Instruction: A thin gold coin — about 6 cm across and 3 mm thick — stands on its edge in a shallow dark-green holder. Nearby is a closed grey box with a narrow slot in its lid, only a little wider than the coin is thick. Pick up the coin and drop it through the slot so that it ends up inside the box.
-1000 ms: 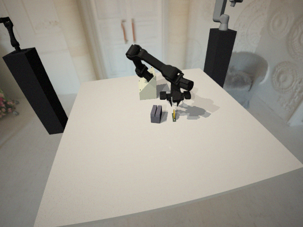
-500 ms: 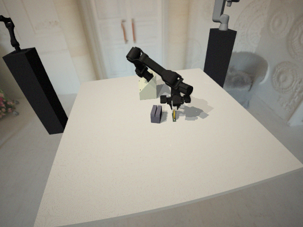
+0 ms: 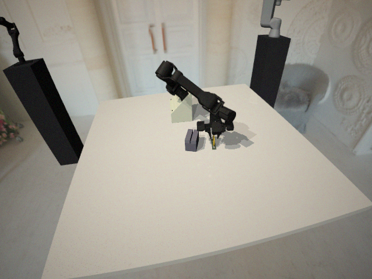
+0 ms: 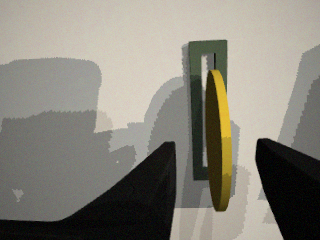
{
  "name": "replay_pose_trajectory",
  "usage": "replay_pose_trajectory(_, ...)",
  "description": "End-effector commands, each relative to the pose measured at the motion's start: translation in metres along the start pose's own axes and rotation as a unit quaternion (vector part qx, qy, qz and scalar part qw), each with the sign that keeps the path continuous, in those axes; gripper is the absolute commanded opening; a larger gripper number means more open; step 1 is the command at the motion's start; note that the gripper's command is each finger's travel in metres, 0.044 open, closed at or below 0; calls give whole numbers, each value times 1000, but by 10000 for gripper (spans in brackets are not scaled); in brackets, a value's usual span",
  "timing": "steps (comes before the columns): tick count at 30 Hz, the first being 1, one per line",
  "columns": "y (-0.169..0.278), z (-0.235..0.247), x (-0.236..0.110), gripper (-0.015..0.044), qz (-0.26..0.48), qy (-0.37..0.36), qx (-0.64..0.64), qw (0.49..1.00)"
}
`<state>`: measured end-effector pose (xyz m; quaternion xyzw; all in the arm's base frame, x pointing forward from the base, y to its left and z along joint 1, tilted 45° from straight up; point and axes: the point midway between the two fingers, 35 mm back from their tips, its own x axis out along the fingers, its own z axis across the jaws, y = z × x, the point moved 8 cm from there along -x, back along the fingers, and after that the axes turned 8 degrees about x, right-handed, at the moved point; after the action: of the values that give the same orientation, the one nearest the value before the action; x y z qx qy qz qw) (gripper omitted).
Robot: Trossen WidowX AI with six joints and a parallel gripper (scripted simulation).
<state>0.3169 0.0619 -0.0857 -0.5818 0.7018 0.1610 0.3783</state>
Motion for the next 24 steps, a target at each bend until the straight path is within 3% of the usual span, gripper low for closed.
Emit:
replay_pose_trajectory(1, 1, -1, 7, 161, -1, 2, -4, 1000)
replay_pose_trajectory(21, 3, -2, 37, 161, -2, 4, -4, 1000)
replay_pose_trajectory(24, 3, -2, 37, 82, -2, 4, -4, 1000)
